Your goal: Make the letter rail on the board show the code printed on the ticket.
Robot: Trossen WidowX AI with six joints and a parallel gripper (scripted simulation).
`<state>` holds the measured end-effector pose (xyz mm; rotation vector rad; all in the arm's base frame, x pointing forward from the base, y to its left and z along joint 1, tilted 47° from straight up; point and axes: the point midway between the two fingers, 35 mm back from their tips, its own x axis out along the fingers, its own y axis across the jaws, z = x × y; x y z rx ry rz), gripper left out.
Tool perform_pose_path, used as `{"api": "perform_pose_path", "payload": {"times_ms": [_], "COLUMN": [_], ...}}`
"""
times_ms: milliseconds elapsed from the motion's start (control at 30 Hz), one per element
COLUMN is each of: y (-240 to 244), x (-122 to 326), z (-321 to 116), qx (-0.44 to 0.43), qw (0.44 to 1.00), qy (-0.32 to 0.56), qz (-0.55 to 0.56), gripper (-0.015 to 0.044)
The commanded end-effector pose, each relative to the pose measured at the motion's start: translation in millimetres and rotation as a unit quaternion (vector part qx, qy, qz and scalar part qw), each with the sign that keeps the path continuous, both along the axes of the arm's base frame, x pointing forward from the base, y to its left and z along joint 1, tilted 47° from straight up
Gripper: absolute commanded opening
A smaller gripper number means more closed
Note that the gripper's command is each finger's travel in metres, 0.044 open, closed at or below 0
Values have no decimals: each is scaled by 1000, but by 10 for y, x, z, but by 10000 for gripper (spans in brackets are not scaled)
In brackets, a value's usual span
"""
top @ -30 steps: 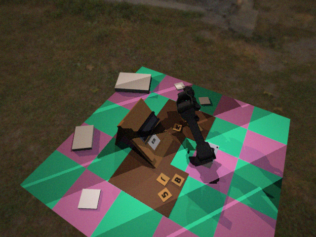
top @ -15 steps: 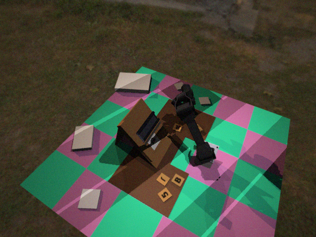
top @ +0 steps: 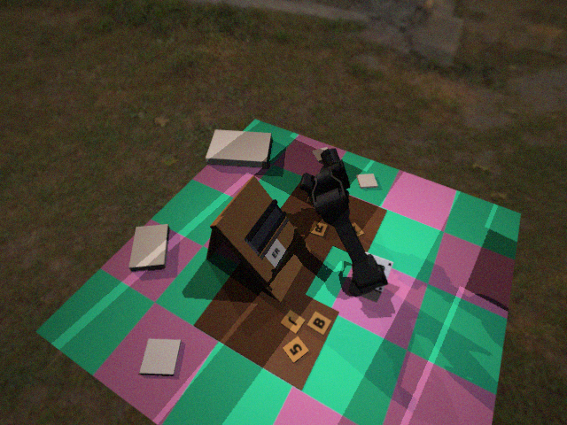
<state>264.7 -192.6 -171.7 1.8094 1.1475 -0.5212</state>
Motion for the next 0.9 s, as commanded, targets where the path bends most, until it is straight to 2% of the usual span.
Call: {"api": "perform_pose_path", "payload": {"times_ms": [0,433,867], "y": [-15,-89,-112], "x": [65,289,465], "z": [80,389,749], "qx": [-30,-151,-278], "qw": [998,961,877], "qy": [-46,-197,-330], "qz": [27,121,210], "gripper": [0,0,0]}}
